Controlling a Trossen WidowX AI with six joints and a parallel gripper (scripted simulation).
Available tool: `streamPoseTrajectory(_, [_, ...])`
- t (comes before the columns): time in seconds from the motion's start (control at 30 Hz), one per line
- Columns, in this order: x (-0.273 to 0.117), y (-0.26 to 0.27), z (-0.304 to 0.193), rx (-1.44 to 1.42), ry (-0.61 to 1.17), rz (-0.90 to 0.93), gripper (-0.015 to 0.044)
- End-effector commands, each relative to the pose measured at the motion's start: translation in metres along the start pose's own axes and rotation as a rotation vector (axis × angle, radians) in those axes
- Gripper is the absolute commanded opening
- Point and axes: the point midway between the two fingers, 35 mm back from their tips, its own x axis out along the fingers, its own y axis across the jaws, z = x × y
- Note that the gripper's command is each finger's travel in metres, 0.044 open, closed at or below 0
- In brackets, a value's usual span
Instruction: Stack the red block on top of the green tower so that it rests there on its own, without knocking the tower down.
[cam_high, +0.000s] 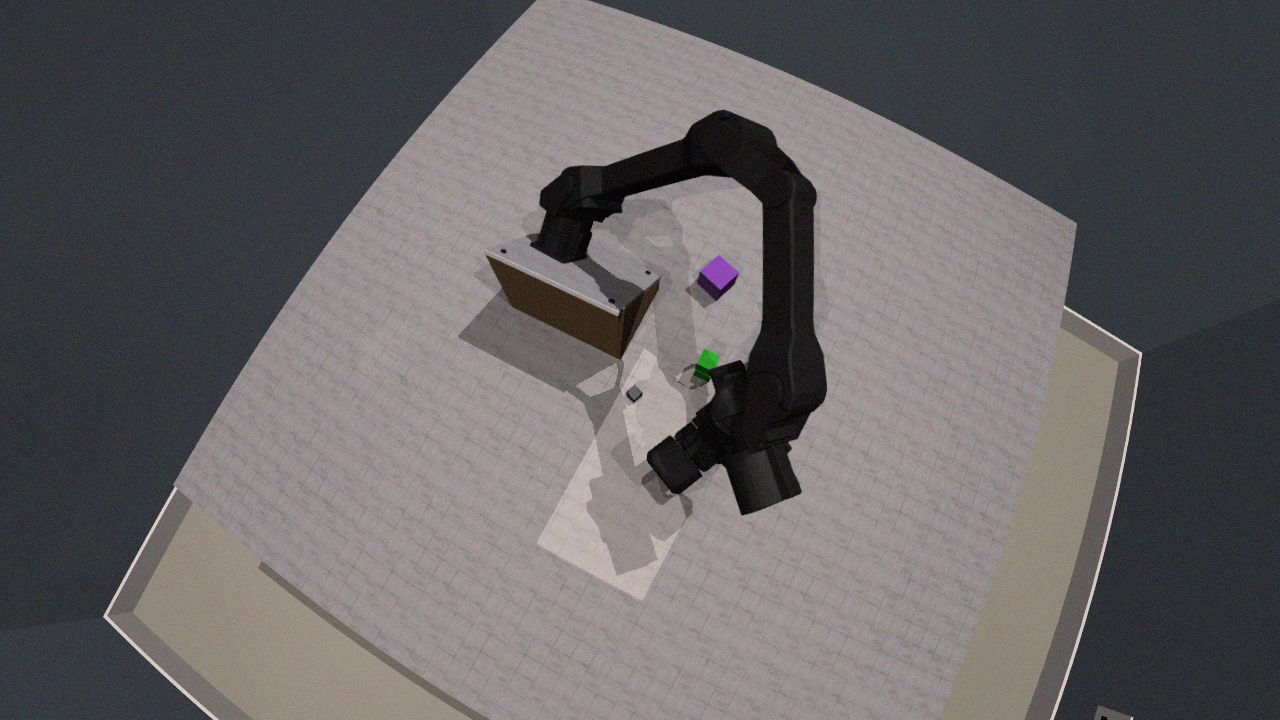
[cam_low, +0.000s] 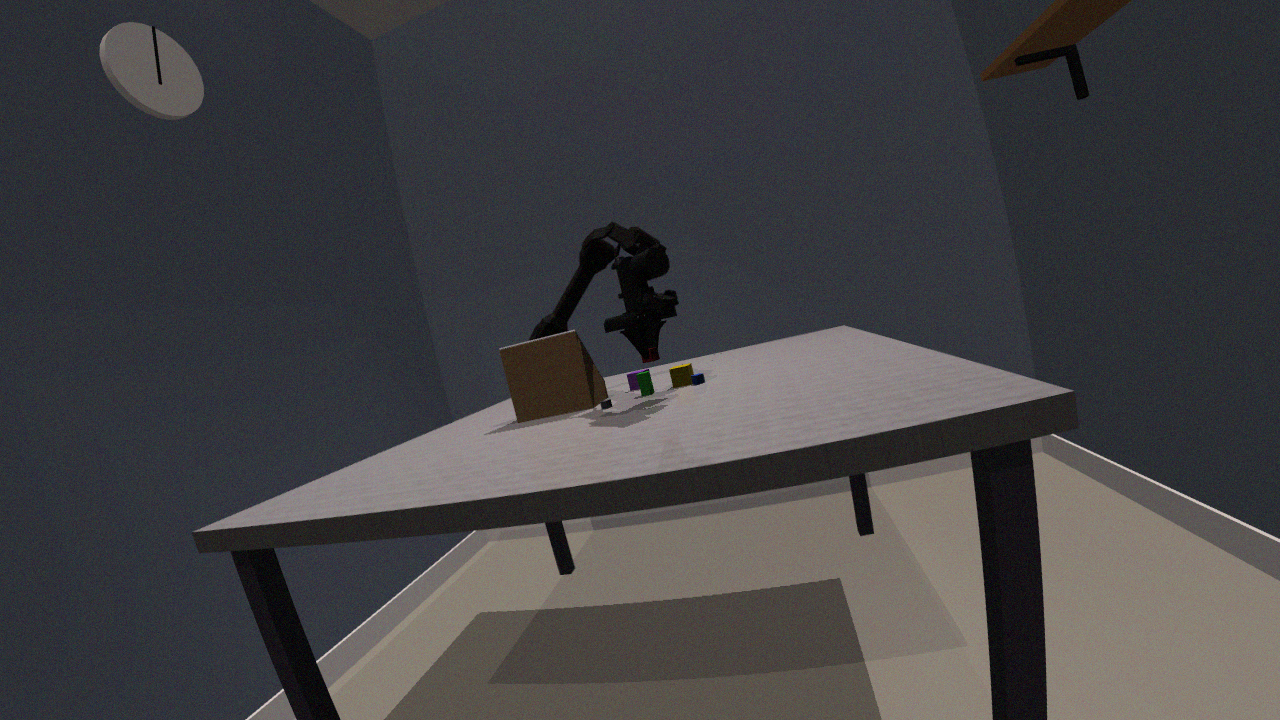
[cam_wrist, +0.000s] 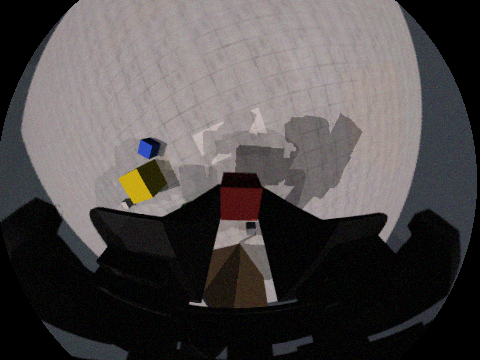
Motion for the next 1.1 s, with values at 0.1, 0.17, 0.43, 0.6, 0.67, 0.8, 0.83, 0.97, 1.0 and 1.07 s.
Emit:
streamPoseTrajectory(0.1, [-0.034, 0.000, 0.002, -0.009, -0.010, -0.008, 0.0000])
streamPoseTrajectory(0.17, [-0.035, 0.000, 0.002, -0.009, -0.009, -0.008, 0.0000])
streamPoseTrajectory(0.43, [-0.036, 0.005, -0.003, -0.008, -0.009, -0.008, 0.0000])
streamPoseTrajectory(0.6, [-0.038, 0.021, -0.018, -0.008, -0.009, -0.008, 0.0000])
streamPoseTrajectory(0.67, [-0.039, 0.027, -0.025, -0.007, -0.008, -0.007, 0.0000])
streamPoseTrajectory(0.8, [-0.039, 0.039, -0.038, -0.007, -0.008, -0.007, 0.0000])
streamPoseTrajectory(0.83, [-0.039, 0.042, -0.041, -0.007, -0.007, -0.007, 0.0000])
streamPoseTrajectory(0.97, [-0.039, 0.053, -0.055, -0.006, -0.007, -0.006, 0.0000])
streamPoseTrajectory(1.0, [-0.038, 0.056, -0.059, -0.006, -0.006, -0.006, 0.0000])
streamPoseTrajectory(1.07, [-0.038, 0.061, -0.066, -0.006, -0.006, -0.006, 0.0000])
